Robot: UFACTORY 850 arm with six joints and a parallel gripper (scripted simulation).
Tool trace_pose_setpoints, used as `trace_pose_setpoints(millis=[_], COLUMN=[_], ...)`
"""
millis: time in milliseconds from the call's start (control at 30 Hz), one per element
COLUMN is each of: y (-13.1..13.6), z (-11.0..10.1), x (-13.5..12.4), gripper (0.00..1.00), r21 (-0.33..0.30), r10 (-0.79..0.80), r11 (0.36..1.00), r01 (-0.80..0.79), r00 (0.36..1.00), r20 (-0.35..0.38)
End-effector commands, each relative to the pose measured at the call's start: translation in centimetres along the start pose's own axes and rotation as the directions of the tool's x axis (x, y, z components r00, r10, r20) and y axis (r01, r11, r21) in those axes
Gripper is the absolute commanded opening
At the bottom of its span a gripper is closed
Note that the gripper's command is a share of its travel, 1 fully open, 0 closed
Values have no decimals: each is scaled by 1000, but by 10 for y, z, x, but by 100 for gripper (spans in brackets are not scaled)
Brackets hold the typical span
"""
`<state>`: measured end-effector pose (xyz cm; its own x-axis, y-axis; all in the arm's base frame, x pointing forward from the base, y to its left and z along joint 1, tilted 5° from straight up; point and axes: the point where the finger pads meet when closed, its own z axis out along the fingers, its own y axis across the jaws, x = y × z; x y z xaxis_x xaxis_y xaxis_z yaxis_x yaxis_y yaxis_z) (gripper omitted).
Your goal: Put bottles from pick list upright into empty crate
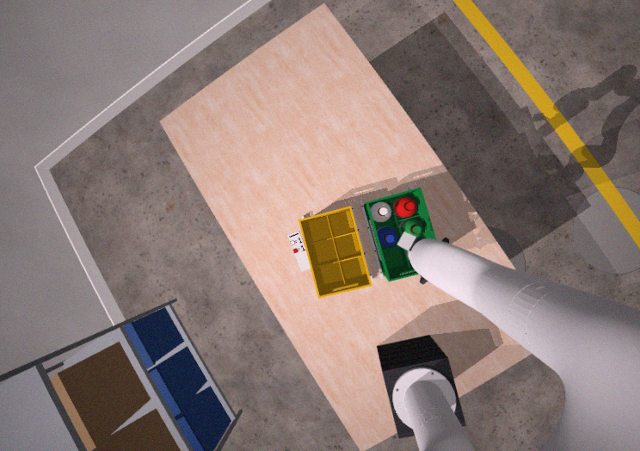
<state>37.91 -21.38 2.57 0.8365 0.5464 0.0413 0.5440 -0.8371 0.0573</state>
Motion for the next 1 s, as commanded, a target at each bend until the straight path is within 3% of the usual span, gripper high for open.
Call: trace_pose_setpoints(millis=[0,967], y=[1,0], z=[5,39], x=[1,1], gripper=[65,65], r21=[-1,-1], r10=[0,0], r11=[1000,1000], r01=[0,0], r00=[1000,1000], r20=[-15,-15])
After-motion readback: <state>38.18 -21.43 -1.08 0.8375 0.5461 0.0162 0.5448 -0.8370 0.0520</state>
